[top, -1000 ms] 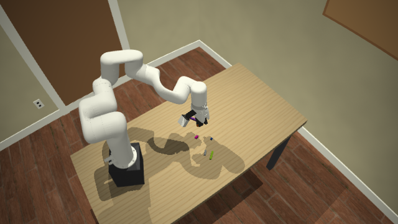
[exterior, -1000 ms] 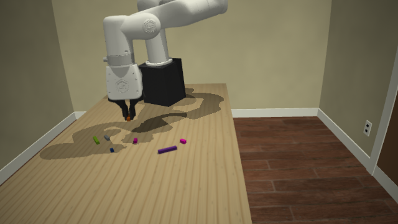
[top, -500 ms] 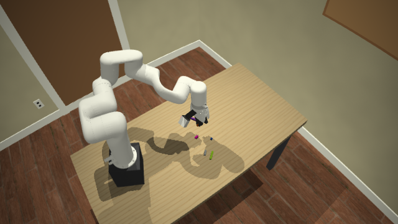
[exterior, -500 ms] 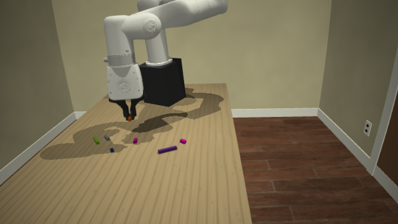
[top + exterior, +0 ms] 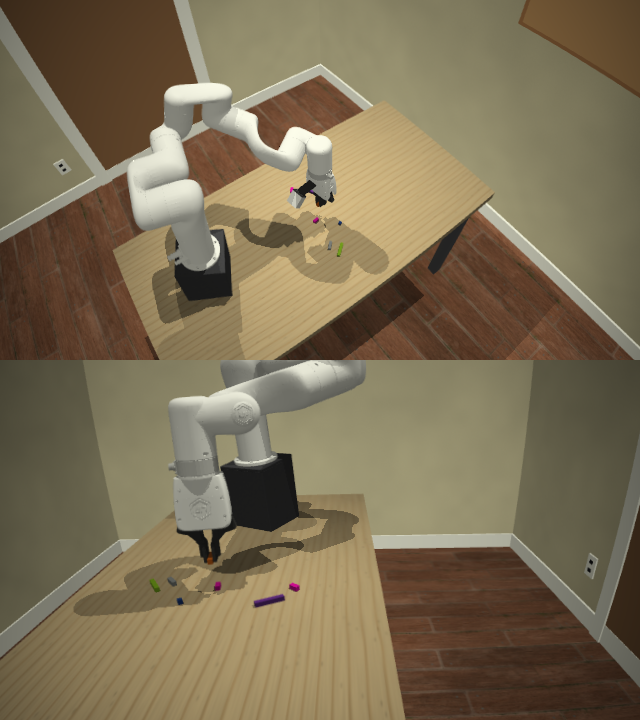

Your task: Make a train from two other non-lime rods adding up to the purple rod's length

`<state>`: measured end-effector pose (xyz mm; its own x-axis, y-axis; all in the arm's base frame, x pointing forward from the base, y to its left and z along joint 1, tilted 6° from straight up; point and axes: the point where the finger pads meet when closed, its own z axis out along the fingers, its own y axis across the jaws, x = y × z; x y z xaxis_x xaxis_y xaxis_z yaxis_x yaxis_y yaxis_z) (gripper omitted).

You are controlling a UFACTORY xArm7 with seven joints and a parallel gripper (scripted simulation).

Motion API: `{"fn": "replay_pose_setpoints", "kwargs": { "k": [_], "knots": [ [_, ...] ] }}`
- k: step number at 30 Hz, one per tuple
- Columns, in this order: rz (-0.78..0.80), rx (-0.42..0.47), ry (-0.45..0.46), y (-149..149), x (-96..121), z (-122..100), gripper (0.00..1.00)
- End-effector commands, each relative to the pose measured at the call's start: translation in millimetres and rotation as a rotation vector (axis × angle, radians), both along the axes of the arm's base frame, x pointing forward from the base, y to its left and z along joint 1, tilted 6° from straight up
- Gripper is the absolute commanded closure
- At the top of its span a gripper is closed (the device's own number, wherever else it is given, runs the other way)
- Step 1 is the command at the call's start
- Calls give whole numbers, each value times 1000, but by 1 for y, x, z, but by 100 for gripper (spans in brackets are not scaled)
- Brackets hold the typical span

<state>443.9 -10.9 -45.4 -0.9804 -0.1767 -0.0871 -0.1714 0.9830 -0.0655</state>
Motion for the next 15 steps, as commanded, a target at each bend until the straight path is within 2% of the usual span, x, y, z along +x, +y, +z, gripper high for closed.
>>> {"fn": "replay_pose_setpoints", "kwargs": {
  "k": [1,10,15],
  "knots": [
    [0,0,-4,-1,3,-11,96],
    [0,0,-4,-3,7,-50,96],
    [0,0,-4,-4,7,-59,96]
  ]
}}
